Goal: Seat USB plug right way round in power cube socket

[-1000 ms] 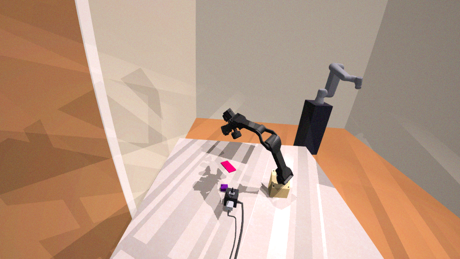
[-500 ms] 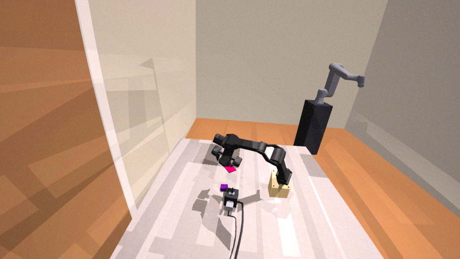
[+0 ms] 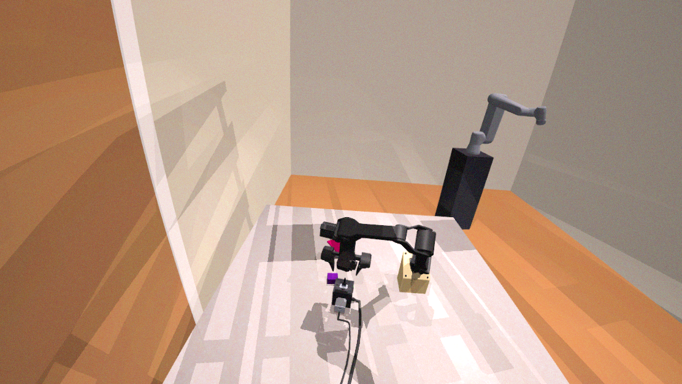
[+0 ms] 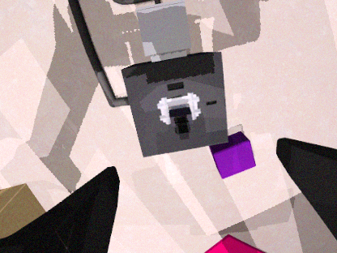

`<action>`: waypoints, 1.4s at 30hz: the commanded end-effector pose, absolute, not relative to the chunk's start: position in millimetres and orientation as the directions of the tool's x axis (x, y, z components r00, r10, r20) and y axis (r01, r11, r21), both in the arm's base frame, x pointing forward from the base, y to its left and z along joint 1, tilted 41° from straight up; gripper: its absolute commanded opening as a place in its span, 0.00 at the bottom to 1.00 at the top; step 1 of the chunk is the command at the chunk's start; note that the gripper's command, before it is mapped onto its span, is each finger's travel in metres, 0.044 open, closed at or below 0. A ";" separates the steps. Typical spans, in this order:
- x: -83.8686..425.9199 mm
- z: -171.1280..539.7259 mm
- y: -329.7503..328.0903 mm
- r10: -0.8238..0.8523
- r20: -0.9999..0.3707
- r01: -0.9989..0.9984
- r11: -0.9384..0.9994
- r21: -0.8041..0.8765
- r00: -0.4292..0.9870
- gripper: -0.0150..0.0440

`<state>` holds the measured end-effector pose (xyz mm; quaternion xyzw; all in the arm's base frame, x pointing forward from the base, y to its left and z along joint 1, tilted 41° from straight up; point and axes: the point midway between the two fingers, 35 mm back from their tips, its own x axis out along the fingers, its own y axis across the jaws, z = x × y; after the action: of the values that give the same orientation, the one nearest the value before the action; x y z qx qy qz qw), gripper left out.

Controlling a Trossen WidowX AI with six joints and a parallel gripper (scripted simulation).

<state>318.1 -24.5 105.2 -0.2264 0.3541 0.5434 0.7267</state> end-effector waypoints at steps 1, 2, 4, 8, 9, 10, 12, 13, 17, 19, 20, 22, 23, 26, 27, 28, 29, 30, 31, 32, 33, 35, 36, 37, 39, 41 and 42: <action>315.7 108.5 -20.4 0.637 -0.755 -0.954 0.296 0.051 0.157 1.00; 315.7 108.4 -20.3 0.637 -0.755 -0.954 0.296 0.051 0.157 1.00; 315.8 107.9 -19.9 0.637 -0.755 -0.954 0.296 0.051 0.157 1.00; 316.2 106.0 -18.2 0.637 -0.755 -0.954 0.296 0.051 0.157 1.00; 316.3 105.4 -17.6 0.637 -0.755 -0.954 0.296 0.051 0.157 1.00; 316.5 104.7 -17.0 0.637 -0.755 -0.954 0.296 0.051 0.157 1.00; 316.7 103.2 -15.8 0.637 -0.755 -0.954 0.296 0.051 0.157 1.00; 316.9 102.5 -15.1 0.637 -0.755 -0.954 0.296 0.051 0.158 1.00; 317.4 99.5 -12.5 0.637 -0.755 -0.954 0.296 0.051 0.158 1.00; 317.7 98.0 -11.1 0.637 -0.755 -0.954 0.296 0.051 0.158 1.00; 317.9 97.3 -10.5 0.637 -0.755 -0.954 0.296 0.051 0.158 1.00; 318.2 95.8 -9.2 0.637 -0.754 -0.954 0.296 0.051 0.158 1.00; 318.3 95.0 -8.6 0.637 -0.754 -0.954 0.296 0.051 0.158 1.00; 318.8 92.8 -6.6 0.637 -0.754 -0.954 0.296 0.051 0.158 1.00; 318.9 92.1 -6.0 0.637 -0.754 -0.954 0.296 0.051 0.158 1.00; 319.1 91.3 -5.3 0.637 -0.754 -0.954 0.296 0.051 0.158 1.00; 319.2 90.6 -4.7 0.637 -0.754 -0.954 0.296 0.051 0.158 1.00; 319.4 89.8 -4.1 0.637 -0.754 -0.954 0.296 0.051 0.158 1.00; 319.6 89.1 -3.4 0.637 -0.754 -0.954 0.296 0.051 0.158 1.00; 319.7 88.4 -2.8 0.637 -0.754 -0.954 0.296 0.051 0.158 1.00; 319.8 87.7 -2.3 0.637 -0.754 -0.954 0.296 0.051 0.158 1.00; 320.1 86.6 -1.3 0.637 -0.754 -0.954 0.296 0.051 0.158 1.00; 320.1 86.3 -1.0 0.637 -0.754 -0.954 0.296 0.051 0.158 1.00; 320.1 86.2 -0.9 0.637 -0.754 -0.954 0.296 0.051 0.158 1.00; 320.1 86.2 -0.9 0.637 -0.754 -0.954 0.296 0.051 0.158 1.00; 320.1 87.6 -2.0 0.634 -0.756 -0.955 0.292 0.045 0.159 0.96; 320.1 87.6 -2.0 0.634 -0.756 -0.955 0.292 0.045 0.159 0.91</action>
<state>320.0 -1.8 87.4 -0.2309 0.3471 0.5482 0.7251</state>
